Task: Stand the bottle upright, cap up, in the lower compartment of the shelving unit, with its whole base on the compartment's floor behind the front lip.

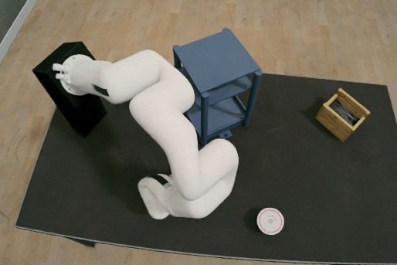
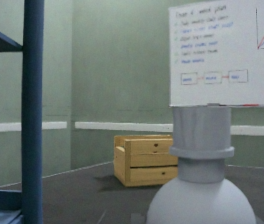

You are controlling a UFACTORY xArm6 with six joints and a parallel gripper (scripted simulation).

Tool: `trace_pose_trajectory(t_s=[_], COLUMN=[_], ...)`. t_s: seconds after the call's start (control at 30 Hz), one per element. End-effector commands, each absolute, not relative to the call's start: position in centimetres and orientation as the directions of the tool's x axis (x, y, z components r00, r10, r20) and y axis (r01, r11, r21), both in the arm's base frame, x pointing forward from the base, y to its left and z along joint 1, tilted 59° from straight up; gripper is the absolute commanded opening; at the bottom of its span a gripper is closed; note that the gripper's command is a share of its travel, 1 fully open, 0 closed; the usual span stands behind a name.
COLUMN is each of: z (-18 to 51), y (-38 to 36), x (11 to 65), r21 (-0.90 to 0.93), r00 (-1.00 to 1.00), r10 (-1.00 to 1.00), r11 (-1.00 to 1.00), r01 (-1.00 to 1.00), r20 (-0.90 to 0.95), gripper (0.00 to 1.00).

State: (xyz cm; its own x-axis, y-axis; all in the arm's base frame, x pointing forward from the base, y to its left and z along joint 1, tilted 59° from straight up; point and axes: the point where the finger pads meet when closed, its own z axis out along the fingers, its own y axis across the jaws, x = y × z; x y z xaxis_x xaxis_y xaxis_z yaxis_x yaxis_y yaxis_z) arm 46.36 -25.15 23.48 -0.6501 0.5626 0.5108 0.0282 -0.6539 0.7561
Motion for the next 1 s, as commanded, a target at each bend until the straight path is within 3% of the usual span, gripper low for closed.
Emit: trace_pose_trajectory(t_s=[0.0,0.97], z=[23.9,26.7], y=[-24.7,-21.7], x=[45.8,42.4], r21=[0.756,0.756], r00=[-0.651,-0.651], r10=[0.562,0.562], r11=[-0.654,-0.654], r01=[0.028,0.028], r20=[0.510,0.510], gripper=[0.00,0.00])
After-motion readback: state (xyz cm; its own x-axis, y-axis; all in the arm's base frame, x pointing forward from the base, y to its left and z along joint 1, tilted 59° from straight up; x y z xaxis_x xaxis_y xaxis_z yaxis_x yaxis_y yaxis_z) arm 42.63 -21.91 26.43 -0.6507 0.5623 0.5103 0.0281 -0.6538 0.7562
